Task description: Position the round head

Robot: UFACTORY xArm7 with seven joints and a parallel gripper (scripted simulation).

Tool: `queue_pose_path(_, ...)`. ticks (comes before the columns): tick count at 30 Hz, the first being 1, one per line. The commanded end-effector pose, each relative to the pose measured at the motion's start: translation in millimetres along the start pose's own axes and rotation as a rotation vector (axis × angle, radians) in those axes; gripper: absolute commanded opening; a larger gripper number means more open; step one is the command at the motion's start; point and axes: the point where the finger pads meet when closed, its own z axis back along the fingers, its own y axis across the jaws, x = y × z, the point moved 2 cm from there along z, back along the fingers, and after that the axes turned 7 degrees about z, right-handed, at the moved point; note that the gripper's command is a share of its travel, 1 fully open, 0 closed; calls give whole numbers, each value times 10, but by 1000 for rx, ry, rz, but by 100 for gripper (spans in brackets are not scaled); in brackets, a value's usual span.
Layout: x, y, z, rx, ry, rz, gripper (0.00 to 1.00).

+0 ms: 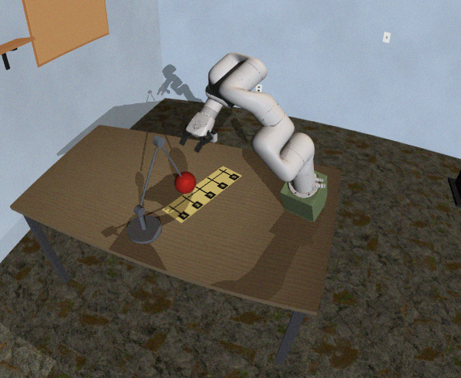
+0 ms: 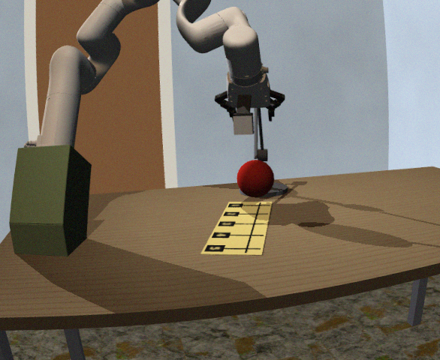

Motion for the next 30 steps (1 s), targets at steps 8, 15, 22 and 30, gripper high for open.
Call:
queue_pose_path(8, 8, -12, 17, -3, 2, 3, 100)
queue_pose_path(15, 8, -12, 16, -3, 2, 3, 100)
queue_pose_path(22, 107, -17, 27, 4, 67, 2, 100)
queue_pose_path(30, 266, -25, 42, 16, 172, 0, 100)
